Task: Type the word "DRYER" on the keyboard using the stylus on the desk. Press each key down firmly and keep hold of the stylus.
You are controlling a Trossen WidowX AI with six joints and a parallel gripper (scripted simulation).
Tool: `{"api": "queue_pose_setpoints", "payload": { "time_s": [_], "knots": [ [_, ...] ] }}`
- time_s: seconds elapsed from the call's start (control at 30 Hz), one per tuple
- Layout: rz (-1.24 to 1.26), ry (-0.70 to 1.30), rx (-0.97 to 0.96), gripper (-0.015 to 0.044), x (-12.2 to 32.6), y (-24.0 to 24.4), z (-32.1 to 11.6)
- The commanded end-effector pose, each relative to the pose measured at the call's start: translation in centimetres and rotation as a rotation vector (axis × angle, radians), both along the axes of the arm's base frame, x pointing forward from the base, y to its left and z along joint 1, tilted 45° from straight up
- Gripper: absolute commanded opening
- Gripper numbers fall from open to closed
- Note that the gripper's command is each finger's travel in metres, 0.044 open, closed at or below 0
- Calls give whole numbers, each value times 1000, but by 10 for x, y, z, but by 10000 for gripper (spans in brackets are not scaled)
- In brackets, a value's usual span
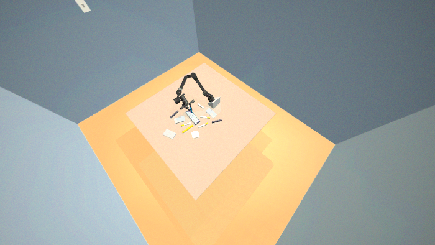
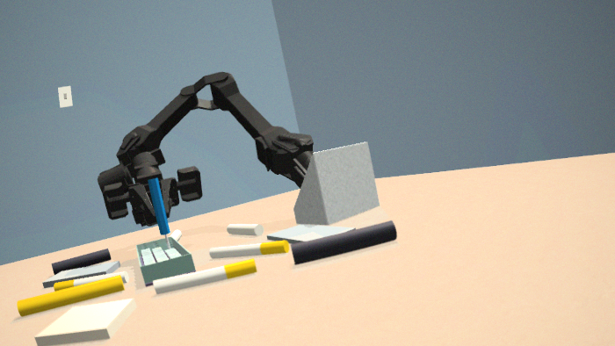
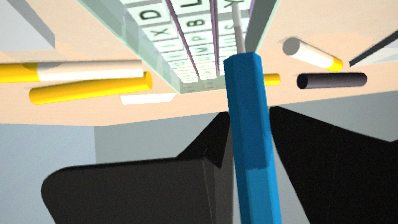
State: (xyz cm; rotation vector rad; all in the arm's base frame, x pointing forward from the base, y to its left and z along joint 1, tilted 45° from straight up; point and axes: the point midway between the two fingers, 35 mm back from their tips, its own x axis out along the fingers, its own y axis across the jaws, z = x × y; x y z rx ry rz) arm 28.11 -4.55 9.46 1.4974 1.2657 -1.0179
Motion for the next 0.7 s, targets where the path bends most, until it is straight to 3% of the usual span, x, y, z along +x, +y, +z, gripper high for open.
{"api": "queue_pose_setpoints", "payload": {
  "time_s": [0.0,0.67],
  "knots": [
    [4,-1,5,81,0,1,-1],
    [4,-1,7,81,-2,27,25]
  ]
}}
